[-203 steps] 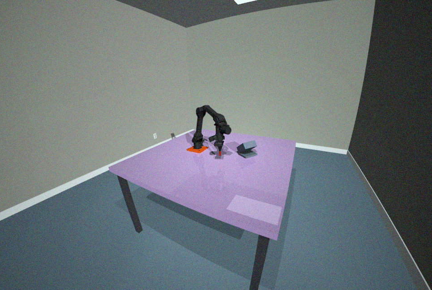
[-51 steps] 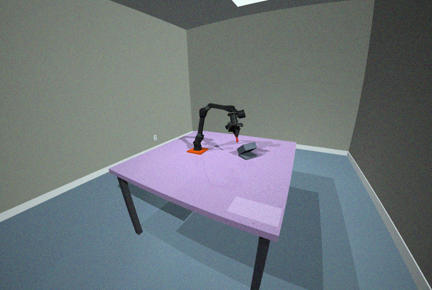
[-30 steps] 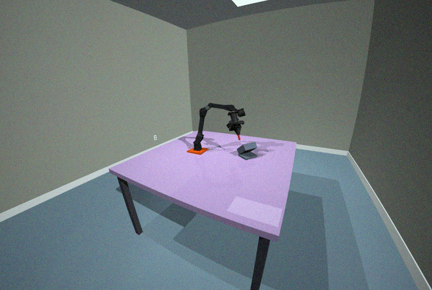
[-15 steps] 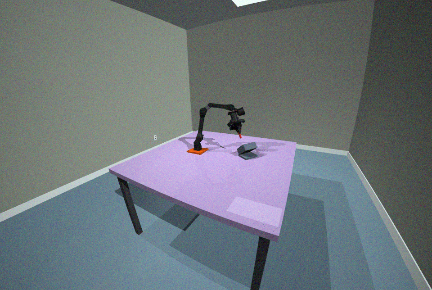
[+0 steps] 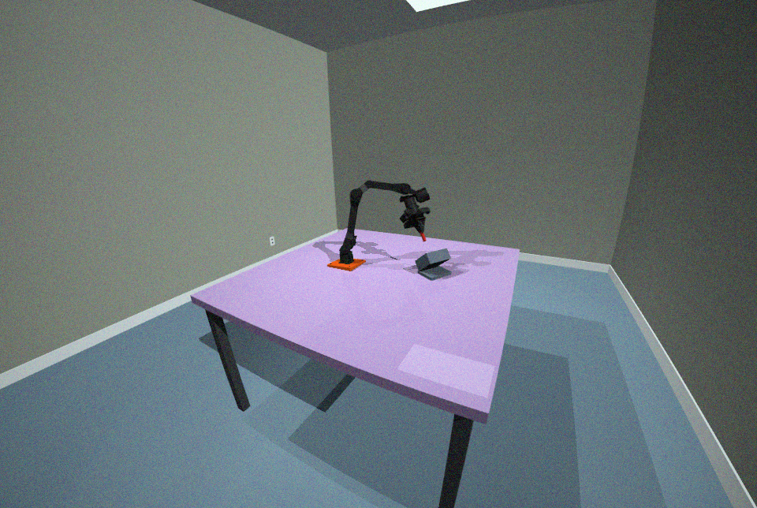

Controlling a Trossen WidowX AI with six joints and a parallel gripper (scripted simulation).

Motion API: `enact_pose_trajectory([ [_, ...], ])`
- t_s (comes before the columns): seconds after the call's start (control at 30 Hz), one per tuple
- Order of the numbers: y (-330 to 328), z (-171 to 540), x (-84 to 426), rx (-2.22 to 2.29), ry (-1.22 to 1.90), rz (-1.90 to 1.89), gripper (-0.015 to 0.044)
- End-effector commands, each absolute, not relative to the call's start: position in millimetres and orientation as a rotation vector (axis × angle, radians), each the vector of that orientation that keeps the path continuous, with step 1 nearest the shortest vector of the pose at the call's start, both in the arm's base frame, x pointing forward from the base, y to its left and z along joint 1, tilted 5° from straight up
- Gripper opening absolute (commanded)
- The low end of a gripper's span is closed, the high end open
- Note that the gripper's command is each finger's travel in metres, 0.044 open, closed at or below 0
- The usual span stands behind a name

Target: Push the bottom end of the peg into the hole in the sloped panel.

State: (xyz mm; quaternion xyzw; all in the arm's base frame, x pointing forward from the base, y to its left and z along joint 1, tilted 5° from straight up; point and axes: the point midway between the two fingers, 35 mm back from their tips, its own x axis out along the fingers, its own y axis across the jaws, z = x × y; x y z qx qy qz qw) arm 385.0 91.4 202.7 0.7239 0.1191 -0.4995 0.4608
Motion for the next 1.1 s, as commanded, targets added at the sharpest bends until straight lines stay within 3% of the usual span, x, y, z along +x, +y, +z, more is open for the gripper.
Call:
enact_pose_trajectory([
  [0.0, 90, 192, 390, 1.768, 0.293, -1.229, 0.0000],
  [1.07, 84, 159, 410, 1.762, 0.294, -1.195, 0.0000],
])
